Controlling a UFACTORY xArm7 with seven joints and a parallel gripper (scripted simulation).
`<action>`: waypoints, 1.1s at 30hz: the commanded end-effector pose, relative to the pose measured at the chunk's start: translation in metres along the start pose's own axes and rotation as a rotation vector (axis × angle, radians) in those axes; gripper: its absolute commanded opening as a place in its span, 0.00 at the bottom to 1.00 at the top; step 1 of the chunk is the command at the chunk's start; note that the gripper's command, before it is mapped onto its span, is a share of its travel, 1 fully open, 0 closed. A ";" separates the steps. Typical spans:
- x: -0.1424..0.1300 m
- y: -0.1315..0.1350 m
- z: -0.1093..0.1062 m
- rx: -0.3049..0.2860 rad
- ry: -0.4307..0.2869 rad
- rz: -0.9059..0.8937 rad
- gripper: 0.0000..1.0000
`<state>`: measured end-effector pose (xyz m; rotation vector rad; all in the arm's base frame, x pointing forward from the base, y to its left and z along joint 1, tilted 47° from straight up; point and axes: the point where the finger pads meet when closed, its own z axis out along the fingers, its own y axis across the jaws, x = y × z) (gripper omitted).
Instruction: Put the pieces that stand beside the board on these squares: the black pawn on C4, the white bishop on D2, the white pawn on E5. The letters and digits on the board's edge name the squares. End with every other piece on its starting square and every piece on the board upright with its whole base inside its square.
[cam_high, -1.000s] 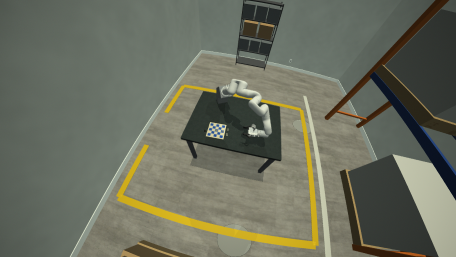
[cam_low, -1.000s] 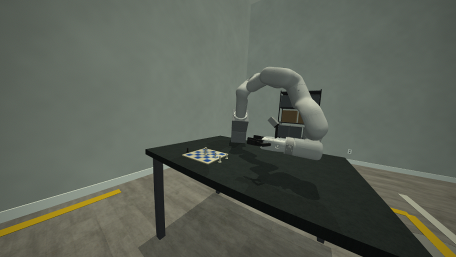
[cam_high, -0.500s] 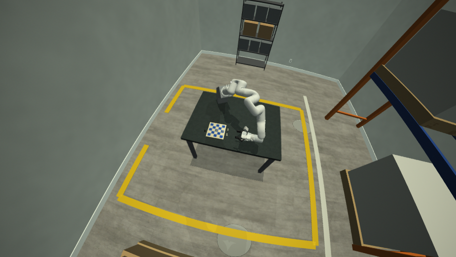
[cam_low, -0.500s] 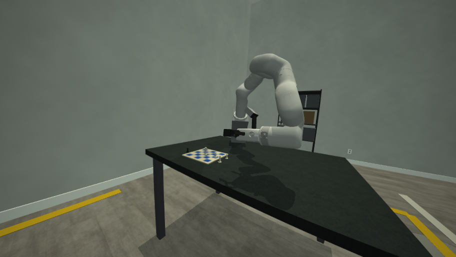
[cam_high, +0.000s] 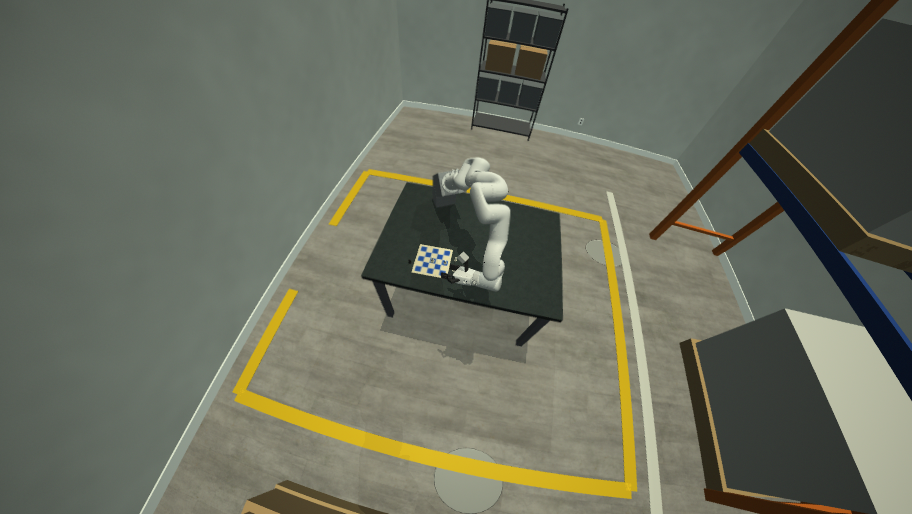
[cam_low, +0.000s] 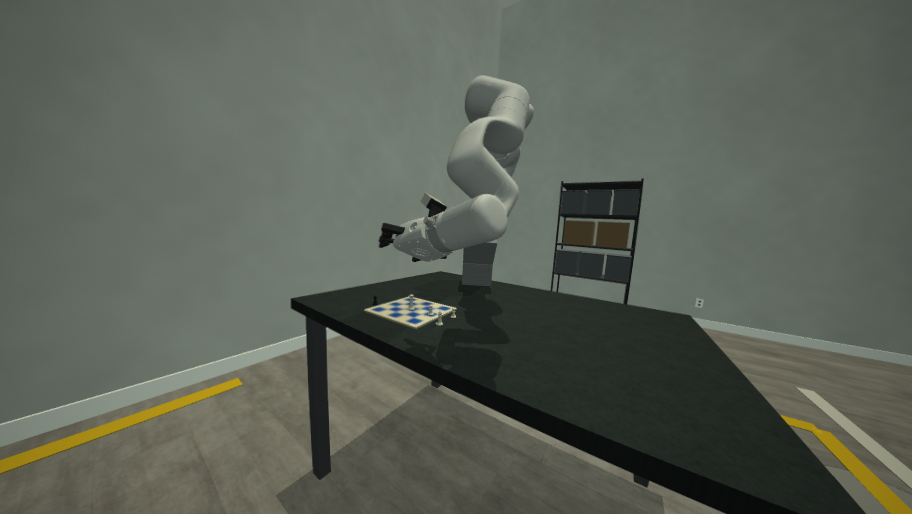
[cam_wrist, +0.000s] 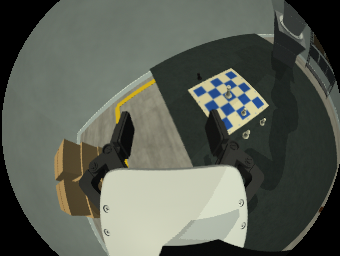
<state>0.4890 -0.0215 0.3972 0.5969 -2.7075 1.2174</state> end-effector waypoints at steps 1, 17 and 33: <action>0.005 -0.029 0.031 -0.043 -0.055 0.062 1.00; 0.047 -0.066 0.185 -0.339 -0.218 0.363 1.00; 0.063 -0.005 0.301 -0.731 -0.440 0.706 1.00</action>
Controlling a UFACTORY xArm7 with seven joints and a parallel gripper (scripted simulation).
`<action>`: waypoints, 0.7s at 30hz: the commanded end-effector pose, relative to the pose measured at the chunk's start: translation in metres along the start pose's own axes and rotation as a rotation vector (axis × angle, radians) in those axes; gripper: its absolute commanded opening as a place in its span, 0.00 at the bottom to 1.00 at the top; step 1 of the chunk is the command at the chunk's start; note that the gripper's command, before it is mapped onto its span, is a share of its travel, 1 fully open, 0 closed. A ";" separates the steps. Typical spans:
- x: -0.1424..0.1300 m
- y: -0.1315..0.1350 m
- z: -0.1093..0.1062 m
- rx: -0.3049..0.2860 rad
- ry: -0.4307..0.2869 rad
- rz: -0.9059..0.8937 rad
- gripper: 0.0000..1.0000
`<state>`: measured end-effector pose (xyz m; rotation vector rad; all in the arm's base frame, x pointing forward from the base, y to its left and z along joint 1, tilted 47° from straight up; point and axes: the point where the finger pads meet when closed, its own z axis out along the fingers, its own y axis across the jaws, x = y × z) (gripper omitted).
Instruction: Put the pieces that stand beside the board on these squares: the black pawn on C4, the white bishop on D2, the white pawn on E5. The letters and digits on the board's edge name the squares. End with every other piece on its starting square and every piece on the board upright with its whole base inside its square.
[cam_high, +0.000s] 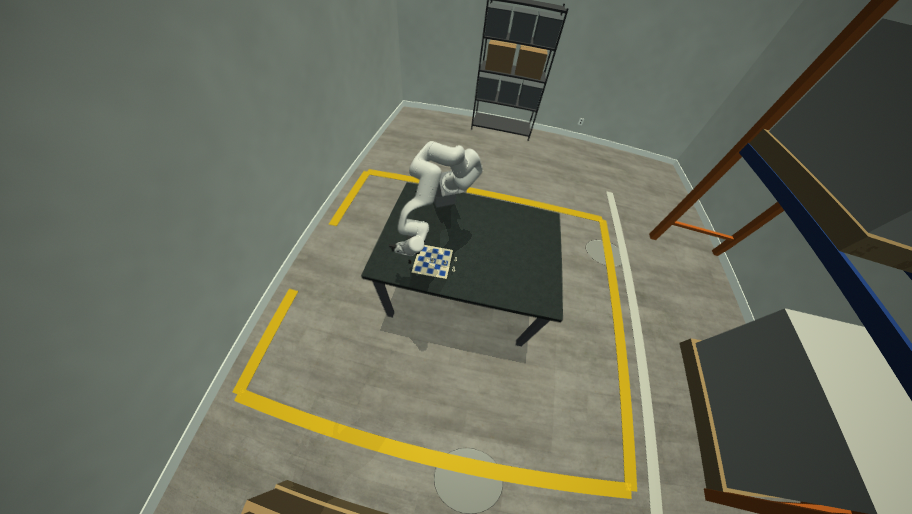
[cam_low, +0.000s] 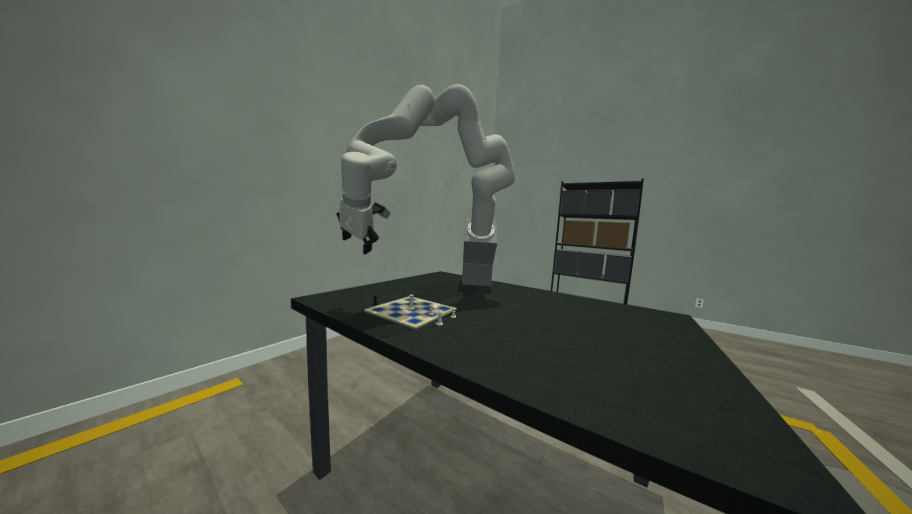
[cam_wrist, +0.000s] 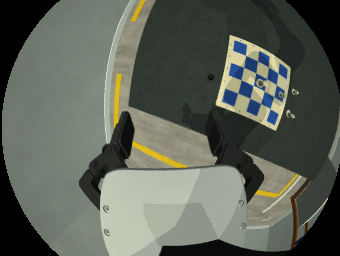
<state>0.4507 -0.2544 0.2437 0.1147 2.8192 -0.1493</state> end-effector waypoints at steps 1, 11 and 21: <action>0.008 -0.009 0.028 -0.078 -0.089 0.073 1.00; 0.032 0.022 0.065 -0.354 -0.239 0.280 1.00; 0.037 0.046 0.069 -0.500 -0.321 0.382 1.00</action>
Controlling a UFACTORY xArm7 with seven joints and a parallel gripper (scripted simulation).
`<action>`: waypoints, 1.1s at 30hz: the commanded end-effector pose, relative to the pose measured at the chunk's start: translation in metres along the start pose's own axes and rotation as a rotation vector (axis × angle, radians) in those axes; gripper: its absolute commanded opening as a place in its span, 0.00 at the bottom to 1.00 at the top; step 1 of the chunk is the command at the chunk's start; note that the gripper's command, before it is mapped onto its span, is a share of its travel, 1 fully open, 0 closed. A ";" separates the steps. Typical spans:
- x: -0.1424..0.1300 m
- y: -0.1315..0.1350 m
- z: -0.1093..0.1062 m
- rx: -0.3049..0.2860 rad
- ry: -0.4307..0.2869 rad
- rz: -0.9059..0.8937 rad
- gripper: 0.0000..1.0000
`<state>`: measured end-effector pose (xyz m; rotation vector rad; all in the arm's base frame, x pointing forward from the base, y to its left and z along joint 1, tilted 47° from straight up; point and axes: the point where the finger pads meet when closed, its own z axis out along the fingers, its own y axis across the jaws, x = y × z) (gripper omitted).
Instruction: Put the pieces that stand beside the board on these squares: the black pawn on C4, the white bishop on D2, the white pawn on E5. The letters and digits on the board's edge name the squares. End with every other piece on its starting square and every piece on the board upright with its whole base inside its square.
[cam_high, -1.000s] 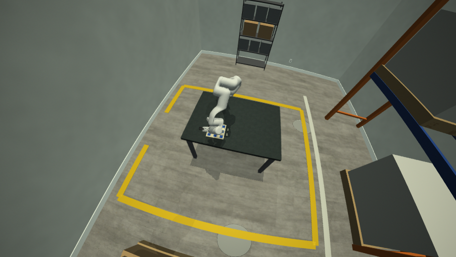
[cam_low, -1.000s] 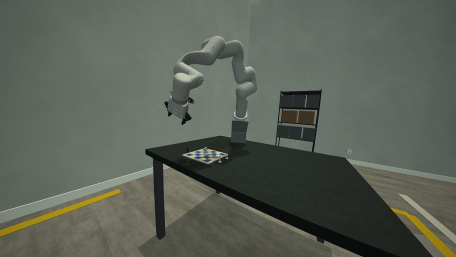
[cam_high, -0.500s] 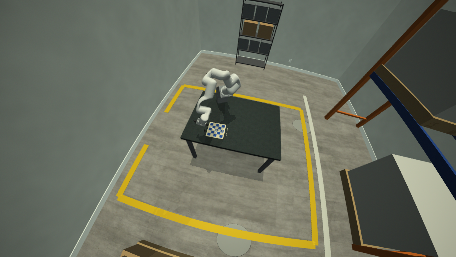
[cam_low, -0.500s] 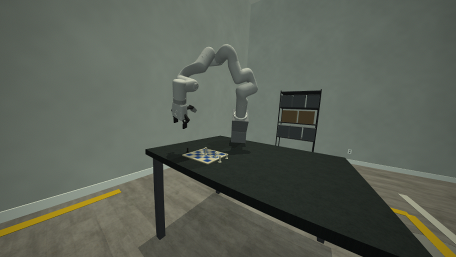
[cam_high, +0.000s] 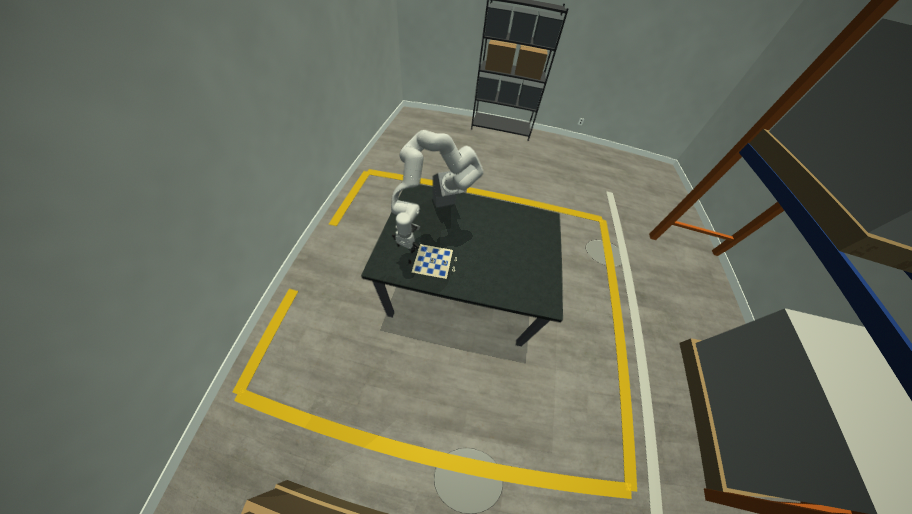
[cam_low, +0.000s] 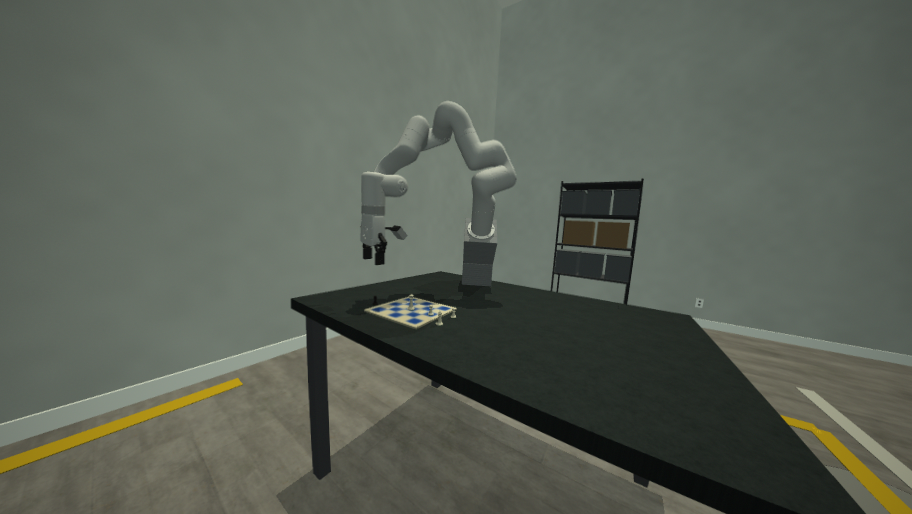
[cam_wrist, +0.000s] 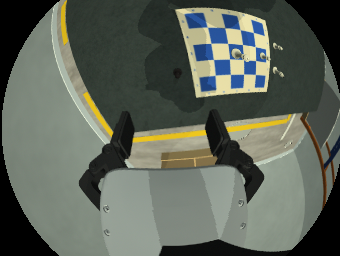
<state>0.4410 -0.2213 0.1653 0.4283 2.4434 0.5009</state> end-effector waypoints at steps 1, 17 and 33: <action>0.005 0.007 0.005 -0.066 -0.052 0.047 1.00; 0.006 0.009 0.005 -0.081 -0.060 0.057 1.00; 0.007 0.011 0.007 -0.090 -0.052 0.120 1.00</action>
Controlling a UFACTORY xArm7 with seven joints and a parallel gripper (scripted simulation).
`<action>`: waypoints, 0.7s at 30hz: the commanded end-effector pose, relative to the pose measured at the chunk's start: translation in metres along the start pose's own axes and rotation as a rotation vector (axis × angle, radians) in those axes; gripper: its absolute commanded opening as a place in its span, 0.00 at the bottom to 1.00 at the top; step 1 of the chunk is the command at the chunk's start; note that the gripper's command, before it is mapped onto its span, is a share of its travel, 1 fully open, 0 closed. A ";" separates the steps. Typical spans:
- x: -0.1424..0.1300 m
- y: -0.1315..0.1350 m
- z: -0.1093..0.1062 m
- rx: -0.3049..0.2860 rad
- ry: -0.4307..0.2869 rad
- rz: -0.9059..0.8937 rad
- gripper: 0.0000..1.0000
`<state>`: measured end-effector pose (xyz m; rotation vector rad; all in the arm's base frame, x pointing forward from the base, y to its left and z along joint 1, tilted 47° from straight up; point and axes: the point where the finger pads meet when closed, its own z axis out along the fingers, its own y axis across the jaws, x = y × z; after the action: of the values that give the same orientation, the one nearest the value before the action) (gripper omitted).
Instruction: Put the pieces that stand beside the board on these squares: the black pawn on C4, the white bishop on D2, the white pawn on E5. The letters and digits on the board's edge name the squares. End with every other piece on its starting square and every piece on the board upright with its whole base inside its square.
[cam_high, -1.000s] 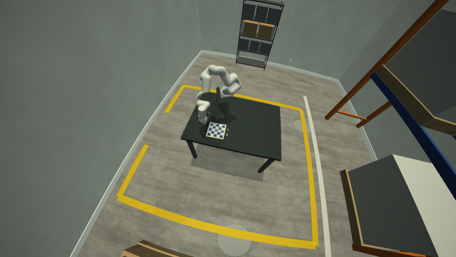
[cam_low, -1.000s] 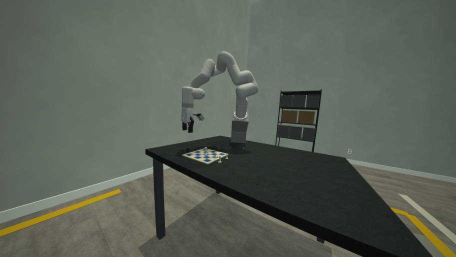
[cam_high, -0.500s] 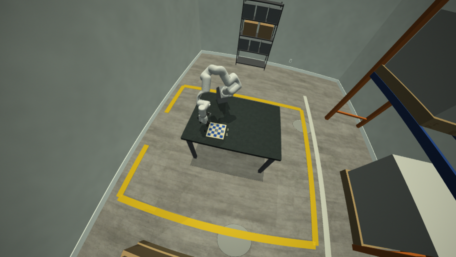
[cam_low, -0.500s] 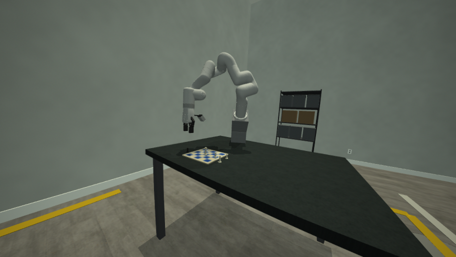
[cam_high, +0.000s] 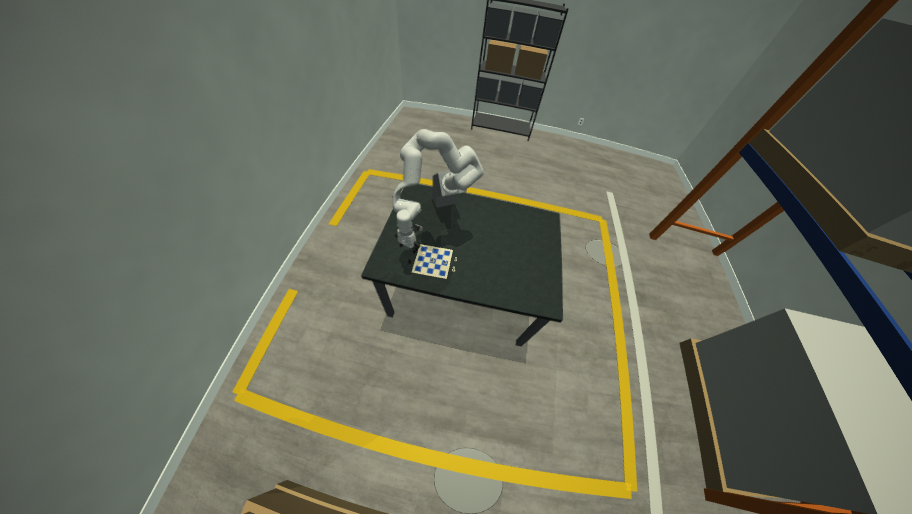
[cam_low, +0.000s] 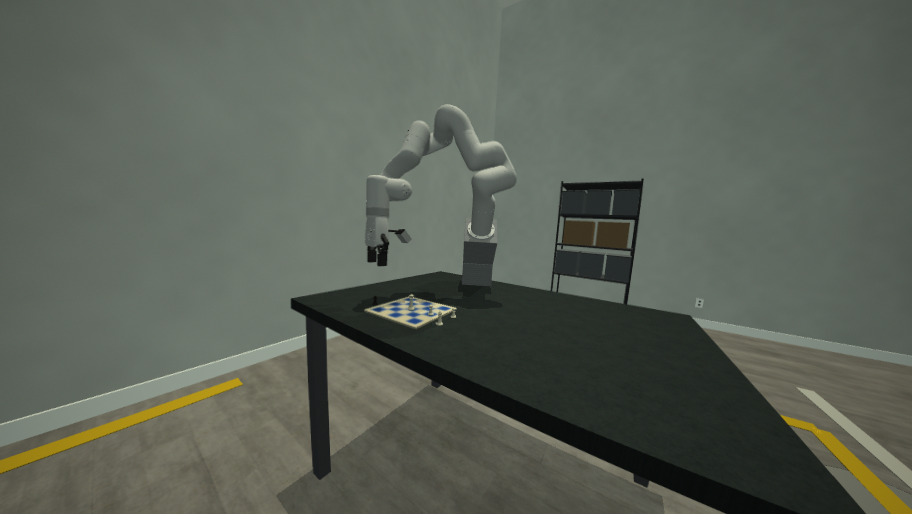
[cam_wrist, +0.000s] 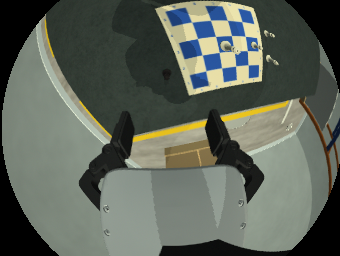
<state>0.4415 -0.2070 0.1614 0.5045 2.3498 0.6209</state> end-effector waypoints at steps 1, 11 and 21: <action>-0.001 0.001 0.001 -0.006 0.003 0.063 1.00; 0.003 0.017 0.013 -0.043 0.048 0.563 1.00; 0.003 0.023 0.028 -0.058 0.087 1.022 1.00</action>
<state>0.4567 -0.1812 0.1565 1.4203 2.1377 1.0781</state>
